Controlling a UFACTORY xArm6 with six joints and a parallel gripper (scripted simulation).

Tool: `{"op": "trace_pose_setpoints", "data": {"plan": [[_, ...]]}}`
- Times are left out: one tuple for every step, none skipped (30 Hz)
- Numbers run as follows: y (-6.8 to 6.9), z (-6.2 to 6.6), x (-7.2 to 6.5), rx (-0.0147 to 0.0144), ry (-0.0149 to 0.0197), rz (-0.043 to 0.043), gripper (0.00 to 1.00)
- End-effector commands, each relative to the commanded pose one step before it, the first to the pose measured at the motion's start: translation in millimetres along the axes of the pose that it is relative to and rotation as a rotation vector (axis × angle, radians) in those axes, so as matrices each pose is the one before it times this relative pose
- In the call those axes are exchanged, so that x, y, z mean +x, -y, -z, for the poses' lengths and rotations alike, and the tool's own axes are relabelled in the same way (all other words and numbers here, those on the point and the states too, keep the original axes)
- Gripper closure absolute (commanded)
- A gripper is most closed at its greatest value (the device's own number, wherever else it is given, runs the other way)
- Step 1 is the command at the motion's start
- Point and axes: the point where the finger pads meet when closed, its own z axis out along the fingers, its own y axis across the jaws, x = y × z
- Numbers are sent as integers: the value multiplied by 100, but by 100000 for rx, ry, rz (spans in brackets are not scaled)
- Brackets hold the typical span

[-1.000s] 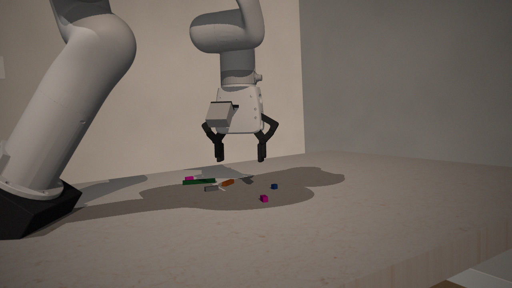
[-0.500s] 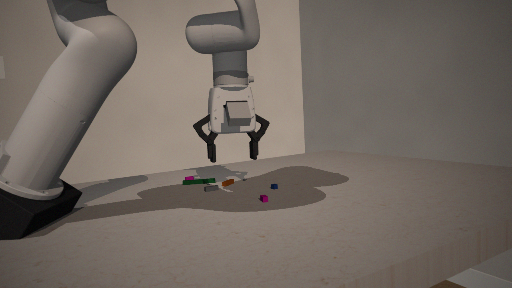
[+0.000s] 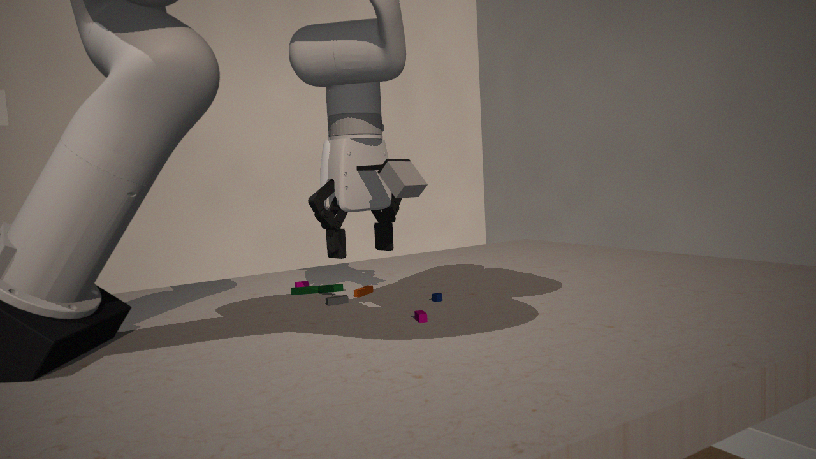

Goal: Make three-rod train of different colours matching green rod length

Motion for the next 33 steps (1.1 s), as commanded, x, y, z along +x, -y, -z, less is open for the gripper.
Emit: {"op": "trace_pose_setpoints", "data": {"plan": [[77,145,-583,352,762,16640,0],[14,16,-140,87,-87,3788,0],[19,16,-139,87,-92,3787,0],[24,17,-138,86,-96,3788,0],[0,0,0,0,0,0,0],[0,0,0,0,0,0,0],[30,18,-142,88,-104,3916,0],[31,16,-123,76,-96,3450,0],[30,14,-106,65,-86,2994,0],[29,12,-89,55,-76,2554,0],[26,10,-74,45,-65,2132,0],[22,9,-59,37,-54,1735,0],[18,7,-46,29,-43,1365,0],[14,5,-35,21,-33,1030,0],[10,4,-25,15,-24,732,0],[7,2,-16,10,-16,478,0],[4,1,-9,6,-9,274,0],[2,1,-4,3,-4,124,0],[1,0,-1,1,-1,35,0],[0,0,0,0,0,4,0],[0,0,0,0,0,0,0],[0,0,0,0,0,0,0],[0,0,0,0,0,0,0],[0,0,0,0,0,0,0],[0,0,0,0,0,0,0],[0,0,0,0,0,0,0],[0,0,0,0,0,0,0],[0,0,0,0,0,0,0],[0,0,0,0,0,0,0],[0,0,0,0,0,0,0],[0,0,0,0,0,0,0],[0,0,0,0,0,0,0],[0,0,0,0,0,0,0]]}}
